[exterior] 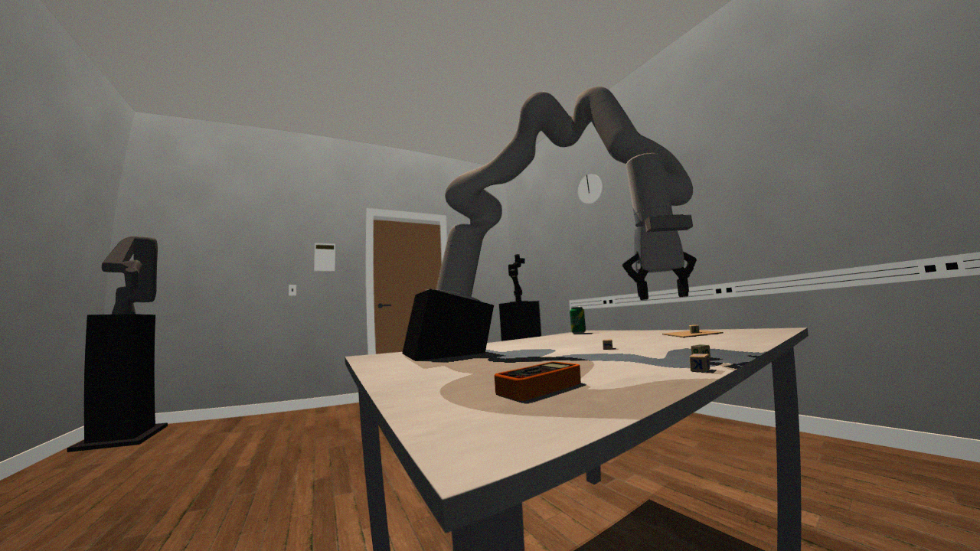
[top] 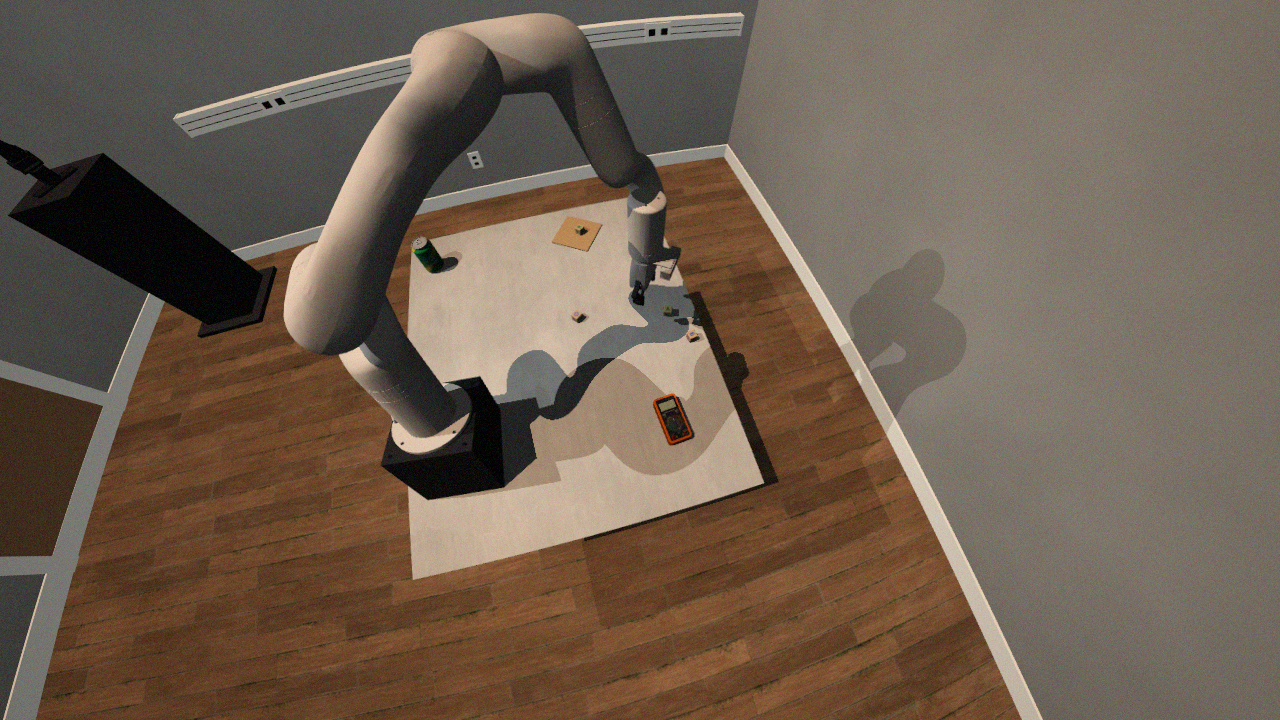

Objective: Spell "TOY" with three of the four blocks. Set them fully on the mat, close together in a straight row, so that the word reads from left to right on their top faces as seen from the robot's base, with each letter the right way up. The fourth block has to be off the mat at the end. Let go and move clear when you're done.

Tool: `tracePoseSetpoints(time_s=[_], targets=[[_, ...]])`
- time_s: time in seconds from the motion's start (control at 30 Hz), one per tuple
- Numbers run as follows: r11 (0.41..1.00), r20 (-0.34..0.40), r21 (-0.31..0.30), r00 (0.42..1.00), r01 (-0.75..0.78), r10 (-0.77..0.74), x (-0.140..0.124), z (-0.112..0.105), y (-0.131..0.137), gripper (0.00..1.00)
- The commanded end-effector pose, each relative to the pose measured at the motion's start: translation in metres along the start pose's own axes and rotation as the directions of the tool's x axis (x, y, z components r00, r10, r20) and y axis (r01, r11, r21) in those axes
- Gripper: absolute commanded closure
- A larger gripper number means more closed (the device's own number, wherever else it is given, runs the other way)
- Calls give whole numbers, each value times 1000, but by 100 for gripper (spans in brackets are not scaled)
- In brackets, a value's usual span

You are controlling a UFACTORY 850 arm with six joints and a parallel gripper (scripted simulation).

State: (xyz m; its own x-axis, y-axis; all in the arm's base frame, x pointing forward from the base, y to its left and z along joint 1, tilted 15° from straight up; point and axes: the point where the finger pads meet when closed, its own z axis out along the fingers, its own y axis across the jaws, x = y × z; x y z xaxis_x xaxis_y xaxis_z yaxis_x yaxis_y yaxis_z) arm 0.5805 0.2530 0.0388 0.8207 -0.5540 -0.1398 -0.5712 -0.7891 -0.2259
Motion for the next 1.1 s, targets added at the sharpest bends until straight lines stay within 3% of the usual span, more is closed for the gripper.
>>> tracePoseSetpoints(time_s=[0.0,0.8,0.87,0.93,1.07], targets=[[1000,-1,2,1000,0,0,1,-1,-1,0],[1000,-1,2,1000,0,0,2,-1,0,0],[1000,-2,1,1000,0,0,22,-1,10,0],[1000,-2,1,1000,0,0,58,-1,32,0],[1000,-2,2,1000,0,0,78,-1,46,0]])
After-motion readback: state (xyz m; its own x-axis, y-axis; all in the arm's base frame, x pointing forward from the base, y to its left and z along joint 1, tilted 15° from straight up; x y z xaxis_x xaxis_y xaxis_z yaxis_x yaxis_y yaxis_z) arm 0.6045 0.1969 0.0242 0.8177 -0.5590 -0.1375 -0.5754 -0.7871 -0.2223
